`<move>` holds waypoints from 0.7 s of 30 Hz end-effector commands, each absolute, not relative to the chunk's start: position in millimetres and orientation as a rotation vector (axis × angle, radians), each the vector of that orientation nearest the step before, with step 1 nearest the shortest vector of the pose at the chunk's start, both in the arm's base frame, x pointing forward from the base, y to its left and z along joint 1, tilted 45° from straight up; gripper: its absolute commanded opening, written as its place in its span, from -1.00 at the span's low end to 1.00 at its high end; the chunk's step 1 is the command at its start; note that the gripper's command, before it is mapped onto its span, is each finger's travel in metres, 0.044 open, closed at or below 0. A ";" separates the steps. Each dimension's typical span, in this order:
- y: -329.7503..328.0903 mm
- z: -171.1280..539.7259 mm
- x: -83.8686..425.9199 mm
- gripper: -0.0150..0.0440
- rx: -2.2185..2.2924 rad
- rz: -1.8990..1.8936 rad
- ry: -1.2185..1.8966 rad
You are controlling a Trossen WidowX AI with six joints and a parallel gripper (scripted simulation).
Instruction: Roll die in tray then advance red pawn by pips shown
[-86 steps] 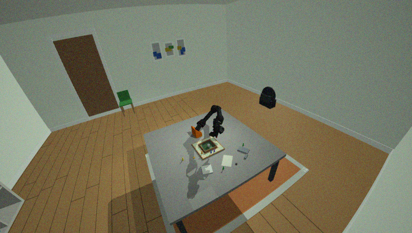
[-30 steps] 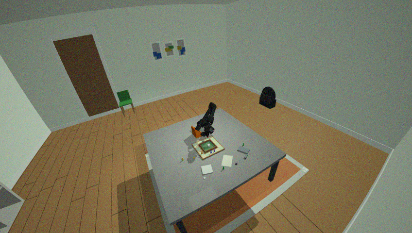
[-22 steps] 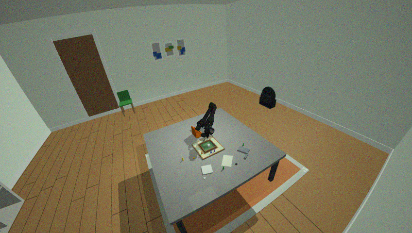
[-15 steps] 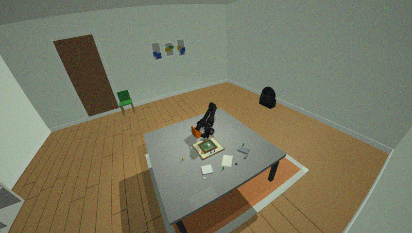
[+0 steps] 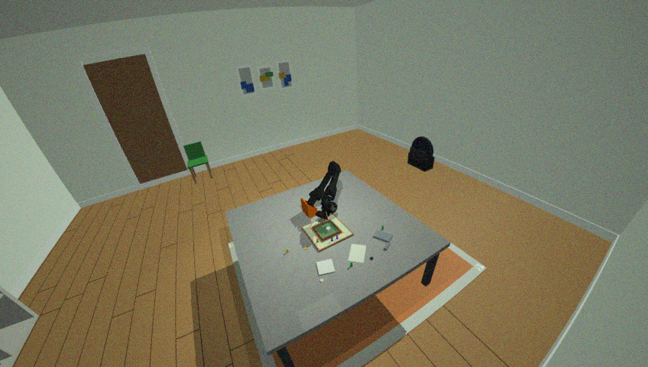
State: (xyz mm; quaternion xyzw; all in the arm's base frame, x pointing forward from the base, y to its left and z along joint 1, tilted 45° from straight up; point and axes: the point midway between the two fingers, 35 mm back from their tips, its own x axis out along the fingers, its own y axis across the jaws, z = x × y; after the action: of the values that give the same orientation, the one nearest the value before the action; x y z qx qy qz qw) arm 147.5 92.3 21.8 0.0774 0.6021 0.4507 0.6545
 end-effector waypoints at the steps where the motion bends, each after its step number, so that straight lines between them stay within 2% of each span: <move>1: 79.7 33.2 152.1 0.58 0.171 1.018 1.365; 6: 58.0 56.4 154.8 1.00 0.179 1.022 1.367; 11: 47.9 60.1 159.8 1.00 0.201 0.994 1.386; 18: -36.8 66.7 180.4 1.00 0.454 0.744 1.554; 21: -45.5 67.1 180.3 1.00 0.481 0.723 1.567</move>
State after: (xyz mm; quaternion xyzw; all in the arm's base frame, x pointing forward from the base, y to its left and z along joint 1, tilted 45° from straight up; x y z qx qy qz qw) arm 181.7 -27.8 65.7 0.1845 0.6675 0.3355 0.6386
